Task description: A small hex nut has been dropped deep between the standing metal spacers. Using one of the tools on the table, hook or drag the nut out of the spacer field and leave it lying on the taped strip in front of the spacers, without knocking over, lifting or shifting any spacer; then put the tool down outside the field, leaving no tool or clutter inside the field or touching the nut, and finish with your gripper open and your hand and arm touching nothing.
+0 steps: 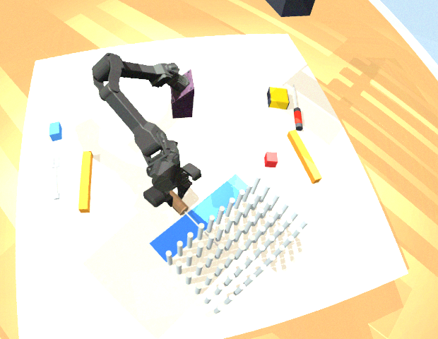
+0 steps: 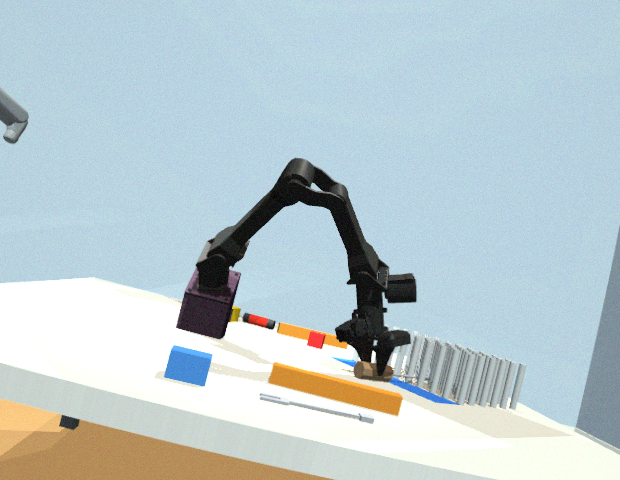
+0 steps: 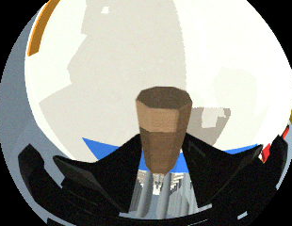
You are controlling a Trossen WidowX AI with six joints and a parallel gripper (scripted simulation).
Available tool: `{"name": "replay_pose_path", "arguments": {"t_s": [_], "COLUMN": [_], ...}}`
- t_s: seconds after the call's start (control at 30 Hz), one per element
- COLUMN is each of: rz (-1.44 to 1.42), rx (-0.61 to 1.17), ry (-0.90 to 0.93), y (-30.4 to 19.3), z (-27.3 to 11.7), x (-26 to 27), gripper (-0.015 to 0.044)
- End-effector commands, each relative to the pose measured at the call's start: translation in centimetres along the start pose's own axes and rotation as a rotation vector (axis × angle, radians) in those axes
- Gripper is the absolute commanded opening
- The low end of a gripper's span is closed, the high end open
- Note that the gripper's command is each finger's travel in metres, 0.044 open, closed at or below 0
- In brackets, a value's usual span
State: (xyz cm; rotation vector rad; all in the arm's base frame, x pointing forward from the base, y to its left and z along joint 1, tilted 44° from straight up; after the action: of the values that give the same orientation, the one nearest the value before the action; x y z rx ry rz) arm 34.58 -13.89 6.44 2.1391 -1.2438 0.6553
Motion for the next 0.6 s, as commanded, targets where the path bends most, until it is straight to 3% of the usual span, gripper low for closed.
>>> {"name": "replay_pose_path", "arguments": {"t_s": [0.0,0.57], "rz": [-0.002,-0.003], "rx": [0.0,-0.001], "ry": [0.001,0.0], "y": [0.4,1.5], "z": [-0.2,-0.5], "x": [0.0,-0.1], "gripper": [0.0,0.0]}}
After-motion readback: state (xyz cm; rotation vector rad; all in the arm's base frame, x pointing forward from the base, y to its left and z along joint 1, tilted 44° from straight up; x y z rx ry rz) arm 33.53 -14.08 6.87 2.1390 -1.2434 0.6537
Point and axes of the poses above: the point midway between the two fingers, 35 mm back from their tips, its own z axis out along the fingers, its own x axis across the jaws, y = z × x, the point moved 10 cm from there along -z, back along the fingers, and after that the axes turned 4 degrees about -z, right-handed, at the moved point
